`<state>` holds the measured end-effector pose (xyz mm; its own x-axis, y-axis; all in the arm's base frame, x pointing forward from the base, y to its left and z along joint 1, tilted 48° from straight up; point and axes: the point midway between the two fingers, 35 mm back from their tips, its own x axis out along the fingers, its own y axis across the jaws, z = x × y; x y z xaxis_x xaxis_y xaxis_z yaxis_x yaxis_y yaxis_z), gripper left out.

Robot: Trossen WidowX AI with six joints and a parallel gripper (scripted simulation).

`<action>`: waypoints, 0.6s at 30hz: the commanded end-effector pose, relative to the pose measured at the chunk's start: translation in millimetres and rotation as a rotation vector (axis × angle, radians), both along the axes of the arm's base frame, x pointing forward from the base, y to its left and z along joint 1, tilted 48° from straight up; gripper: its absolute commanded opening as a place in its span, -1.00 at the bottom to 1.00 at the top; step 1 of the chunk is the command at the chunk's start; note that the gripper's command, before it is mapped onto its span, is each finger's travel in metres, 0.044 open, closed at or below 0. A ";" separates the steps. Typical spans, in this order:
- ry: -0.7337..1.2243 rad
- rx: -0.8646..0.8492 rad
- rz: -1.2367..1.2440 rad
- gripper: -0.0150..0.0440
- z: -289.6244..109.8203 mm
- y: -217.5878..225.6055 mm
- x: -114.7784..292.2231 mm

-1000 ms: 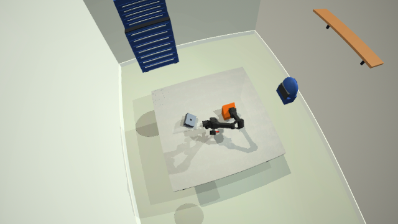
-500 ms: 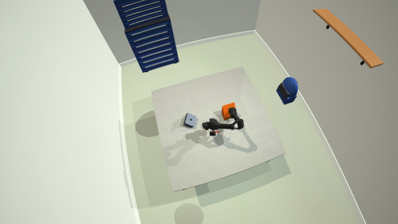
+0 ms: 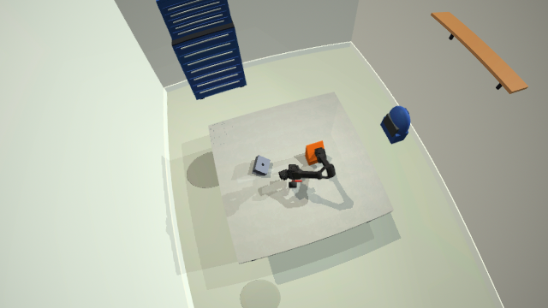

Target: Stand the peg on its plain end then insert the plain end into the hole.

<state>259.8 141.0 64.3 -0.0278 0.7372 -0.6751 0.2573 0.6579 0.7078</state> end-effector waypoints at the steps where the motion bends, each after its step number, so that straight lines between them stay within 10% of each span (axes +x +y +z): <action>1: 0.015 0.001 0.000 1.00 -7.0 5.5 -3.6; 18: 0.016 0.007 0.000 0.82 -19.8 22.0 -6.9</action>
<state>255.7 161.9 48.2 -0.0315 0.7429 -0.6686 0.2585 0.6523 0.7126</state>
